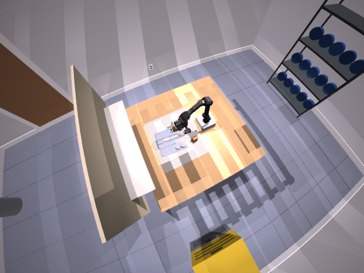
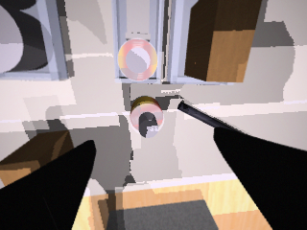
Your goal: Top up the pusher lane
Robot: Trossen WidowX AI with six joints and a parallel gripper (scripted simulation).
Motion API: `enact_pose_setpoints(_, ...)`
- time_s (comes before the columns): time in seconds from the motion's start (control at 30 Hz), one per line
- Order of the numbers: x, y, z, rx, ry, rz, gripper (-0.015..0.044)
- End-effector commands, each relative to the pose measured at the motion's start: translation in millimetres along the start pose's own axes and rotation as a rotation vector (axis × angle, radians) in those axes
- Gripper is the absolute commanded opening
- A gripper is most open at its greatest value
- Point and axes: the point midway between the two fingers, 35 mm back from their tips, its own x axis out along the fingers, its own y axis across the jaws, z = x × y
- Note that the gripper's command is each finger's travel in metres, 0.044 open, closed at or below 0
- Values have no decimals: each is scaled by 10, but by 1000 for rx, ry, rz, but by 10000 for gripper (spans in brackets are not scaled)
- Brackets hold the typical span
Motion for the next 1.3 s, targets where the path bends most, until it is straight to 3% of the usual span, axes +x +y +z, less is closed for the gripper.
enact_pose_setpoints(0.0,26,21,-75,19,25,7,440)
enact_pose_setpoints(0.2,271,27,-98,19,25,7,440)
enact_pose_setpoints(1.27,719,38,-100,19,25,7,440)
